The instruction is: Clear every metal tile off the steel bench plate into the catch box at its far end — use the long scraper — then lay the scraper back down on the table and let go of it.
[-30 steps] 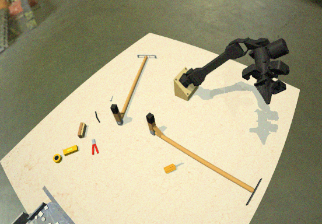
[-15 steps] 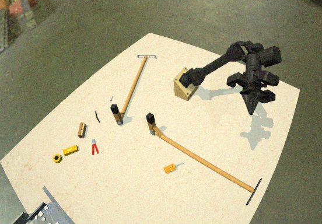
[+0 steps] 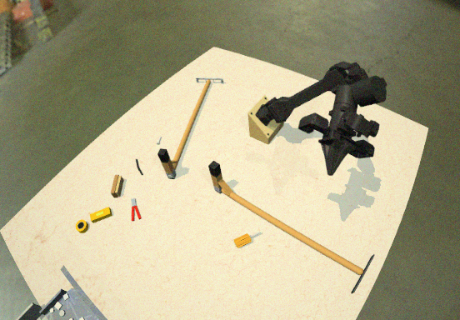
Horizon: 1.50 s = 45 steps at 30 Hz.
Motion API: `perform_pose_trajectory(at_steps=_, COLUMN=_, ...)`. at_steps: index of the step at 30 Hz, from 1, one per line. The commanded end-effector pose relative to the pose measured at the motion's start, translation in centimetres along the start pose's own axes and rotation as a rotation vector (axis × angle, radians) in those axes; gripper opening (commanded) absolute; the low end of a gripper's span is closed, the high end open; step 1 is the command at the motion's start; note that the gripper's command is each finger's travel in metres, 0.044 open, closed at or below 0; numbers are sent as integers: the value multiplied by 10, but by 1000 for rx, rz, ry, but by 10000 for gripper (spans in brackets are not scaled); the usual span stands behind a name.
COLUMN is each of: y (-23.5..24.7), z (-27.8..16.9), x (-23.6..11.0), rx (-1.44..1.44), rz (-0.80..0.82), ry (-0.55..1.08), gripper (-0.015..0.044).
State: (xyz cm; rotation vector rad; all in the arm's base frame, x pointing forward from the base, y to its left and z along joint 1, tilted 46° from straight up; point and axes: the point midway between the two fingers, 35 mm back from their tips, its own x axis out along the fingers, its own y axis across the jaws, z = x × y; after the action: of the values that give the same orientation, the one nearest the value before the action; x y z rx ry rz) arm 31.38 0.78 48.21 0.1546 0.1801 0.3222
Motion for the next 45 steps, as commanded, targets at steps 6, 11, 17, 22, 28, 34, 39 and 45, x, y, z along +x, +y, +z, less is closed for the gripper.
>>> perform_pose_trajectory(at_steps=6, y=-26, z=-19, x=19, rx=32, rz=-28, ry=71, gripper=0)
perform_pose_trajectory(at_steps=11, y=-42, z=-30, x=29, rx=52, rz=-44, ry=109, gripper=0)
perform_pose_trajectory(at_steps=17, y=-60, z=-45, x=39, rx=78, rz=-62, ry=154, gripper=0)
perform_pose_trajectory(at_steps=22, y=-75, z=-57, x=47, rx=100, rz=-76, ry=191, gripper=0)
perform_pose_trajectory(at_steps=28, y=-92, z=-72, x=54, rx=129, rz=-92, ry=234, gripper=0)
perform_pose_trajectory(at_steps=34, y=-110, z=-89, x=61, rx=159, rz=-106, ry=276, gripper=0)
perform_pose_trajectory(at_steps=39, y=-124, z=-102, x=65, rx=185, rz=-118, ry=311, gripper=0)
perform_pose_trajectory(at_steps=45, y=-141, z=-119, x=70, rx=218, rz=-130, ry=351, gripper=0)
